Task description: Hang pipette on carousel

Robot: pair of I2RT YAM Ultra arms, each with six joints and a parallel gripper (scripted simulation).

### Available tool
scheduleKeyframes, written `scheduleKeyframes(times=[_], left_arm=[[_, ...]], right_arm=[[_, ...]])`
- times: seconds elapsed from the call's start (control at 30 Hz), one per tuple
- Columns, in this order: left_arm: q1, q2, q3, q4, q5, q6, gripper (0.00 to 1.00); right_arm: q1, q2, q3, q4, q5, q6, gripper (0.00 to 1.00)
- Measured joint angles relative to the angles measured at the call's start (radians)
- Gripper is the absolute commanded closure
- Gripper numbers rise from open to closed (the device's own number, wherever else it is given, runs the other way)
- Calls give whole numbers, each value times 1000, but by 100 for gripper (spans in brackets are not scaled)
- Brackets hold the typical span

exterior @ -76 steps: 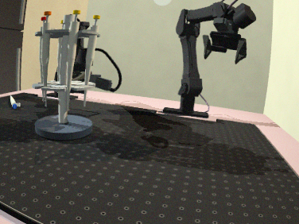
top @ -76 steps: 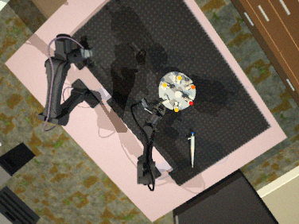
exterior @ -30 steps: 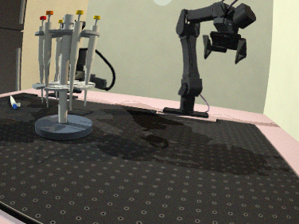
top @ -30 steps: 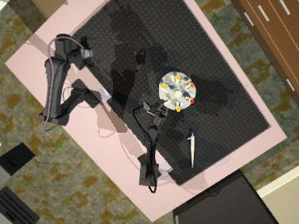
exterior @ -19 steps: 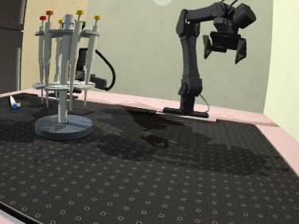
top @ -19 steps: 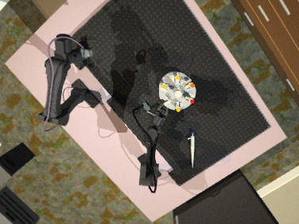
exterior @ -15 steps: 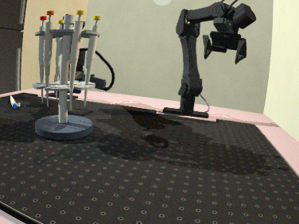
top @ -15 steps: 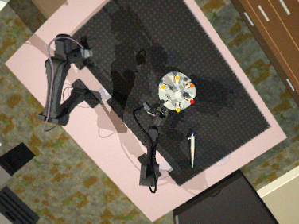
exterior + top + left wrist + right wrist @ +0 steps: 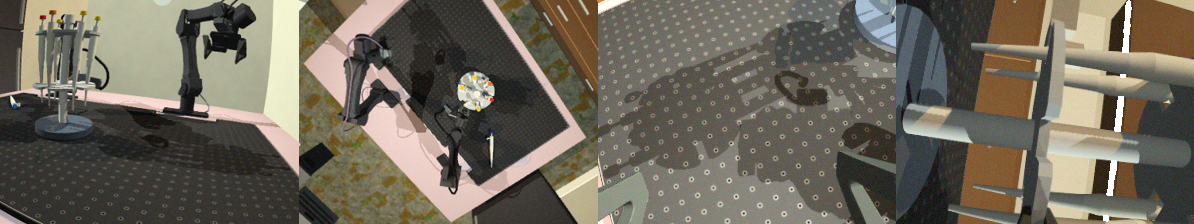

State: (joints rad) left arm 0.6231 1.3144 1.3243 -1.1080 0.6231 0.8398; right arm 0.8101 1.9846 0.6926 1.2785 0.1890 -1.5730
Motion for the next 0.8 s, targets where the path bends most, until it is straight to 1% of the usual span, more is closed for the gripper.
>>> scheduleKeyframes(times=[0.13,0.27,0.4,0.53,0.8], left_arm=[[0,0,0,0,0,0,0],[0,0,0,0,0,0,0],[0,0,0,0,0,0,0],[0,0,0,0,0,0,0],[0,0,0,0,0,0,0]], right_arm=[[-54,-4,-10,8,-108,0,100],[-86,-5,-10,8,-177,0,100],[-130,-5,-10,7,-269,-2,100],[-144,-2,-10,9,-301,-2,100],[-144,-2,-10,10,-302,-3,100]])
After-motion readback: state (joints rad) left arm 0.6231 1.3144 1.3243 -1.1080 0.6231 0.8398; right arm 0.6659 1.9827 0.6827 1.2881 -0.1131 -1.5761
